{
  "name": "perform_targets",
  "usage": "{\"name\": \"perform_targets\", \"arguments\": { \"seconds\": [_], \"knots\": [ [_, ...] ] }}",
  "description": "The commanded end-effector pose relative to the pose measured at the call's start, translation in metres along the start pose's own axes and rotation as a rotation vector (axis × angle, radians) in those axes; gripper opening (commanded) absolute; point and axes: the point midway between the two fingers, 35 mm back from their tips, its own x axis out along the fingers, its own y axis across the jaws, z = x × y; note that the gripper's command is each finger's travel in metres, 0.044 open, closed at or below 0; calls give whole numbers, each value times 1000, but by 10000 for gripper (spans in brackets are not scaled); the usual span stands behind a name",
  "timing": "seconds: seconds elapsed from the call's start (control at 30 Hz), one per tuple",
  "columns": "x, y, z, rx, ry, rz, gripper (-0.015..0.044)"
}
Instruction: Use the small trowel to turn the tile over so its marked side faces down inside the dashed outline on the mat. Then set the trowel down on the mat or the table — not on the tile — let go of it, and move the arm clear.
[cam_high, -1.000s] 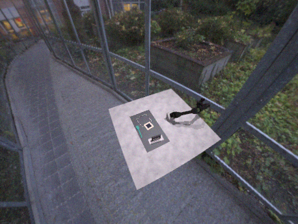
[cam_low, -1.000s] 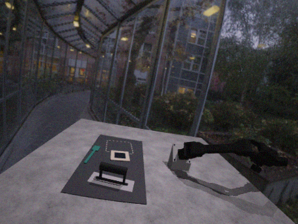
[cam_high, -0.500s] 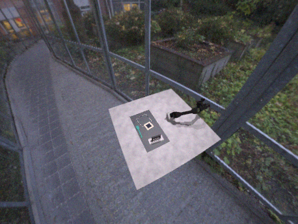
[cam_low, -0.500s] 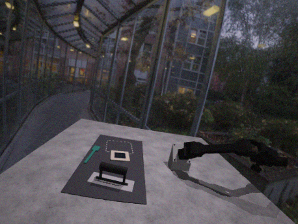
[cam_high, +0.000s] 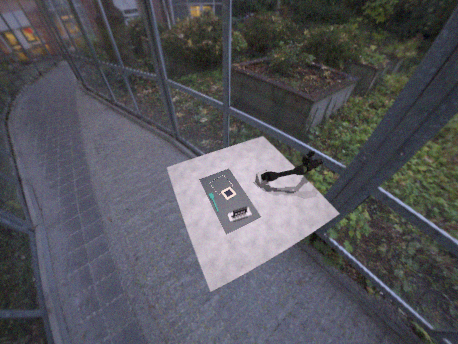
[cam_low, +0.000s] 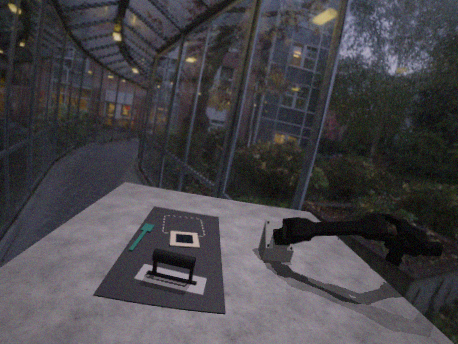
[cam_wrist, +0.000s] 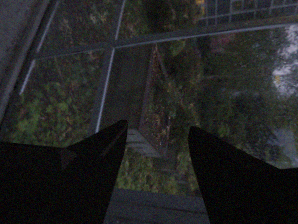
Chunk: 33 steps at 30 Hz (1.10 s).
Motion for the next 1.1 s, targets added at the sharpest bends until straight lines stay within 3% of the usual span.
{"name": "perform_targets", "arguments": {
  "seconds": [0.0, 1.07],
  "knots": [
    [-7, 8, -8, 23, 22, 2, 270],
    [-101, 56, -67, 411, 256, 8, 270]
  ]
}}
